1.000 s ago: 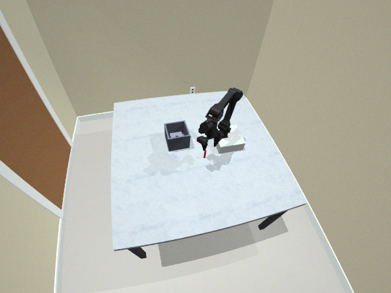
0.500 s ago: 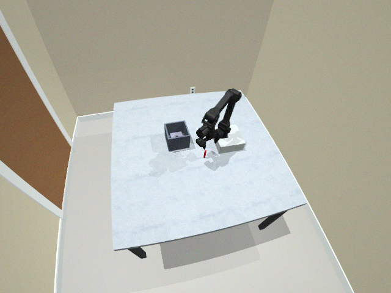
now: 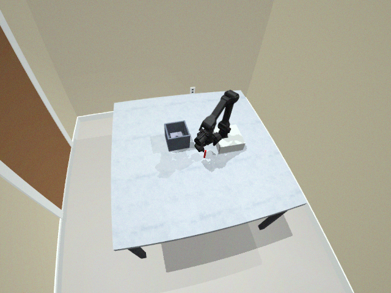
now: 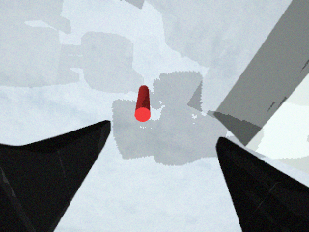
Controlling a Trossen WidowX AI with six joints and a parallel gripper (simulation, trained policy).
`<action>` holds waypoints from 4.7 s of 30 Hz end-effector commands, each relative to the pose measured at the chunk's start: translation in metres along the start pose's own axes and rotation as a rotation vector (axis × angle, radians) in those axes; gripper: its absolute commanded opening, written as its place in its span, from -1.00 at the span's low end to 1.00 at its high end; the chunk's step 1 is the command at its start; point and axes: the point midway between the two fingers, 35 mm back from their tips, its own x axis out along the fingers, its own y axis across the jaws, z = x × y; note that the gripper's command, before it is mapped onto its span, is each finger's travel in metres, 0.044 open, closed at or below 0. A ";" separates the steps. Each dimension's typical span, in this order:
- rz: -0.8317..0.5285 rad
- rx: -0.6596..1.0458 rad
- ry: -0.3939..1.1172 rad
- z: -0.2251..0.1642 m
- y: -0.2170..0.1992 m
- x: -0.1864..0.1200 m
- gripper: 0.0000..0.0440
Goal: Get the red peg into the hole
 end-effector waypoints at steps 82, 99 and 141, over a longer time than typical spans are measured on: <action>0.436 0.054 -0.017 0.055 0.086 -0.094 -1.00; 0.399 0.108 -0.096 0.115 0.080 -0.102 -1.00; 0.260 0.124 -0.091 0.204 0.084 -0.058 -1.00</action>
